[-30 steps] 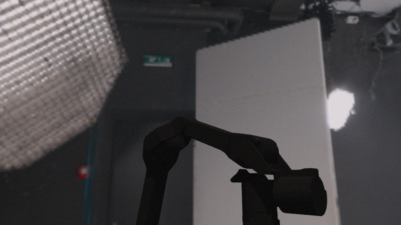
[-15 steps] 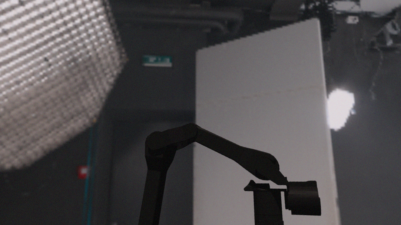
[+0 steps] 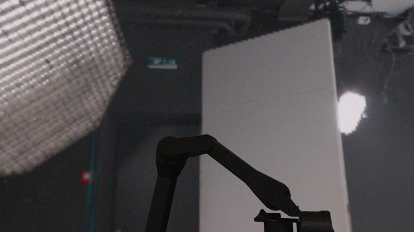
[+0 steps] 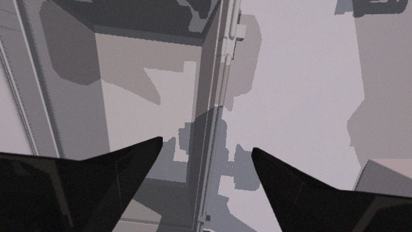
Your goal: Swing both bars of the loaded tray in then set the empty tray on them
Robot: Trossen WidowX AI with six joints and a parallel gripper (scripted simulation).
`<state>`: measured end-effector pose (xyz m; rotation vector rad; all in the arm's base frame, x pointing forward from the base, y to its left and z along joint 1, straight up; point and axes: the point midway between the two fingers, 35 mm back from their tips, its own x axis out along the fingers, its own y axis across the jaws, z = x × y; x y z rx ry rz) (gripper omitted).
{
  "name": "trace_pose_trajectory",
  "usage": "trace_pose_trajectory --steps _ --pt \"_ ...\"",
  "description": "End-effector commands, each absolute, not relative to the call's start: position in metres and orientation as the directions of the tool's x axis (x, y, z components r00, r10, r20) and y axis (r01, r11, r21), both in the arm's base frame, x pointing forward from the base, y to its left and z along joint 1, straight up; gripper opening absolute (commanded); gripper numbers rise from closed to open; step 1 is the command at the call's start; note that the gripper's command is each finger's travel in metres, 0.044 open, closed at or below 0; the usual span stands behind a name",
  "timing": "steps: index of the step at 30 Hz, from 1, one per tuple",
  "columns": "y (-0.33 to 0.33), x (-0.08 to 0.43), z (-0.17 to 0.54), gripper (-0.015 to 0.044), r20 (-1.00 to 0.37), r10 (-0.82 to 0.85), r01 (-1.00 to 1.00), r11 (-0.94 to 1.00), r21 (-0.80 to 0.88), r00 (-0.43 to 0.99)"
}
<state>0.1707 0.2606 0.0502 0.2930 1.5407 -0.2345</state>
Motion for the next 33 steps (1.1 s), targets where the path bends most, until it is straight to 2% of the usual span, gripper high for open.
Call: trace_pose_trajectory --steps 1,15,30,33 --pt "0.258 0.169 0.028 0.0440 -1.000 0.027 0.336 0.941 0.031 0.017" --pt "0.257 0.169 0.012 0.0440 -1.000 0.026 0.336 0.941 0.030 0.017" --pt "0.257 0.169 0.012 0.0220 -1.000 0.026 0.336 0.941 0.030 0.017" --pt "0.257 0.169 0.012 0.0200 -1.000 0.026 0.336 0.941 0.030 0.017"
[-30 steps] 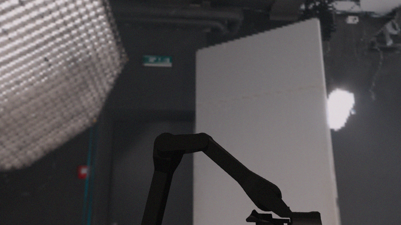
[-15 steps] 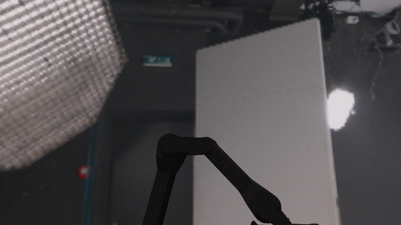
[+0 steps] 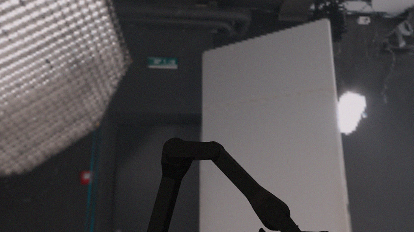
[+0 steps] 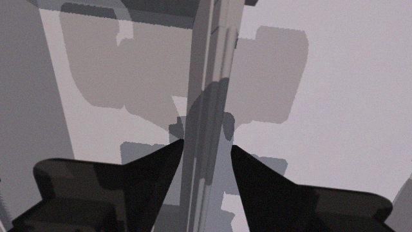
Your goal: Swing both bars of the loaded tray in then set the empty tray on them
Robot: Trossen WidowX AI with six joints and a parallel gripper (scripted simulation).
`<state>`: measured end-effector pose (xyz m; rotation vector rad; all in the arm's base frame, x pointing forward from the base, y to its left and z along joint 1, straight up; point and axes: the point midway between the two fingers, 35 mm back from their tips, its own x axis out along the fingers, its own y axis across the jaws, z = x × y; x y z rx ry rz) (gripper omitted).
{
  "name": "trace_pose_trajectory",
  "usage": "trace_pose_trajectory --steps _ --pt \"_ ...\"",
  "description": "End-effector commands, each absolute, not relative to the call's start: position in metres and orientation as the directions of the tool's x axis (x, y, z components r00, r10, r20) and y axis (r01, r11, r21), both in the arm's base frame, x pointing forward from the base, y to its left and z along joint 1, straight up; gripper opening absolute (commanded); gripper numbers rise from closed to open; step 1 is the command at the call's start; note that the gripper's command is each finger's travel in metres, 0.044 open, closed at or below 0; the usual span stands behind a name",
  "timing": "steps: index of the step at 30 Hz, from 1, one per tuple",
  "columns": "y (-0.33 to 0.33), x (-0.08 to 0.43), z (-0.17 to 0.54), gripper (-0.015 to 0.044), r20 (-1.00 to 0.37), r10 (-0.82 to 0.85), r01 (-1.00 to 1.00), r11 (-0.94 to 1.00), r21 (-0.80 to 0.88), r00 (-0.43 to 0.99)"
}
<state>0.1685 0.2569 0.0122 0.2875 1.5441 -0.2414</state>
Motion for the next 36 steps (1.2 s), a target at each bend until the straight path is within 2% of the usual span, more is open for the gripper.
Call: trace_pose_trajectory --steps 1,30,36 --pt "0.257 0.169 0.012 0.0193 -1.000 0.026 0.336 0.941 0.030 0.017" --pt "0.257 0.169 0.017 0.0000 -1.000 0.026 0.336 0.941 0.031 0.017" --pt "0.258 0.170 0.050 0.0000 -0.999 0.027 0.336 0.941 0.031 0.017"
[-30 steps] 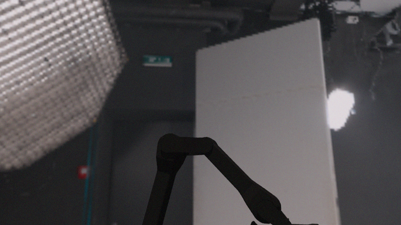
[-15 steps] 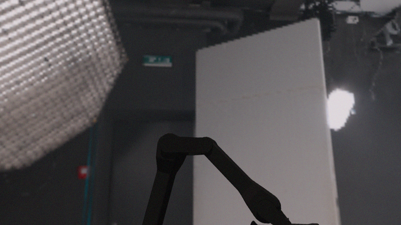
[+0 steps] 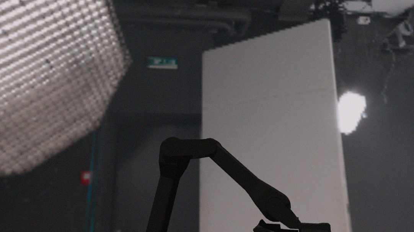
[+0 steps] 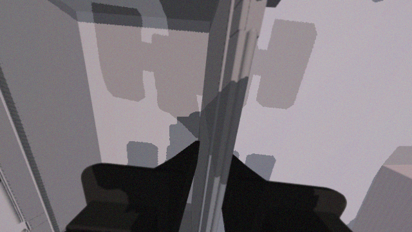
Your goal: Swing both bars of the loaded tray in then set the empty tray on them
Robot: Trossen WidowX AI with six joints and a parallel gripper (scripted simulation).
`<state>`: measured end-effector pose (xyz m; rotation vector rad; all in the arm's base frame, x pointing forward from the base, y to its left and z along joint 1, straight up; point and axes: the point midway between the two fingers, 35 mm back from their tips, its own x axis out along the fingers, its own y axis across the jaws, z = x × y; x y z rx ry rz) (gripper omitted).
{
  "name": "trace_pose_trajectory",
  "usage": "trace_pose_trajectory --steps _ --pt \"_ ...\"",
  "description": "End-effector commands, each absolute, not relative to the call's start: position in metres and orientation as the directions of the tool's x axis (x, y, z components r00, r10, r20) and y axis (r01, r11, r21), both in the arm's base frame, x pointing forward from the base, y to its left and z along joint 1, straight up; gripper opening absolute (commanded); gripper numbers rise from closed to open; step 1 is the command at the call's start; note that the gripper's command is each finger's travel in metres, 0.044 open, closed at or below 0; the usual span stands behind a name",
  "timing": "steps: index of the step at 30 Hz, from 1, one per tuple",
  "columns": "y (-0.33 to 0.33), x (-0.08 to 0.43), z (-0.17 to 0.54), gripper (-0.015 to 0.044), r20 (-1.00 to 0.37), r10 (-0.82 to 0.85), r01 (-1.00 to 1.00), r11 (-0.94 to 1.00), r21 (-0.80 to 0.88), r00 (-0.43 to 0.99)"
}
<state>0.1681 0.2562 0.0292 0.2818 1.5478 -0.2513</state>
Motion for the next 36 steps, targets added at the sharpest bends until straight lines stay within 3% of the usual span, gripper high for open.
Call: trace_pose_trajectory --steps 1,7,36 --pt "0.258 0.170 0.056 0.0000 -0.999 0.027 0.336 0.941 0.031 0.017" --pt "0.255 0.168 0.091 0.0000 -0.999 0.027 0.336 0.941 0.031 0.017" --pt "0.263 0.173 0.117 0.0000 -0.999 0.028 0.336 0.941 0.032 0.018"
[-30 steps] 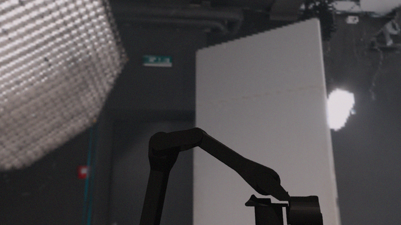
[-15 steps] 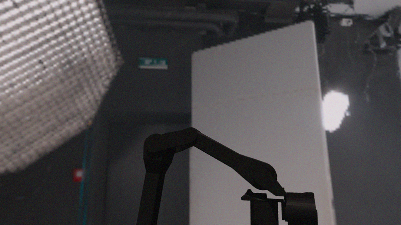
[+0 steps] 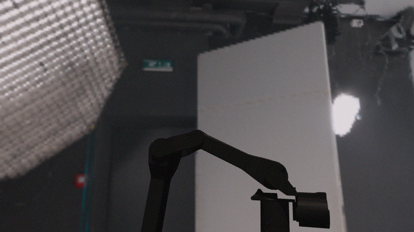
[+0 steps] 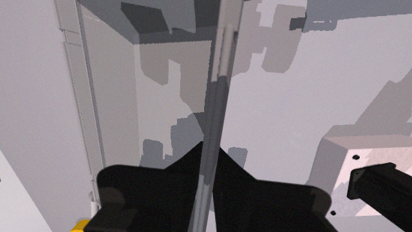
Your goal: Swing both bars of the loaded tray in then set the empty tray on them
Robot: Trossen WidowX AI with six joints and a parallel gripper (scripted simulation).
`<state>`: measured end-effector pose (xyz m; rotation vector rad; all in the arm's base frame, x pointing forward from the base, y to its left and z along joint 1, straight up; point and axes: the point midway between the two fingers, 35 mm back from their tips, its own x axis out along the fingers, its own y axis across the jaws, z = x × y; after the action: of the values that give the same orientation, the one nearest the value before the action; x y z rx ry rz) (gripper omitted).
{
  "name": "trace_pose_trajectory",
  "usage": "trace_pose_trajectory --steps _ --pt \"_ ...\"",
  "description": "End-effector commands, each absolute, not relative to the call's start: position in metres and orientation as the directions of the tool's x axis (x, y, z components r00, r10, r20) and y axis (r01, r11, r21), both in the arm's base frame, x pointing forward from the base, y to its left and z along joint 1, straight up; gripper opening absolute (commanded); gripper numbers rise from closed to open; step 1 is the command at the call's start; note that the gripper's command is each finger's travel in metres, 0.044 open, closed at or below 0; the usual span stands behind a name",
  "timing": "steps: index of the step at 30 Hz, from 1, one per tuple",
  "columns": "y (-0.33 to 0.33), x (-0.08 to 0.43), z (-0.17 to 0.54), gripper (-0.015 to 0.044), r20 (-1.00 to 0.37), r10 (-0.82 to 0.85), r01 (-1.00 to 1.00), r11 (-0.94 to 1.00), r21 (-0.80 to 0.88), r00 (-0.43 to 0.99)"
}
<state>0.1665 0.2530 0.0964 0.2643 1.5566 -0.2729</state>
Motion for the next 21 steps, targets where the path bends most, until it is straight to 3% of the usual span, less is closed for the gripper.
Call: trace_pose_trajectory --steps 1,21 --pt "0.265 0.174 0.121 0.0000 -0.999 0.028 0.336 0.941 0.032 0.018" --pt "0.276 0.181 0.189 0.0000 -0.999 0.029 0.336 0.941 0.033 0.018"
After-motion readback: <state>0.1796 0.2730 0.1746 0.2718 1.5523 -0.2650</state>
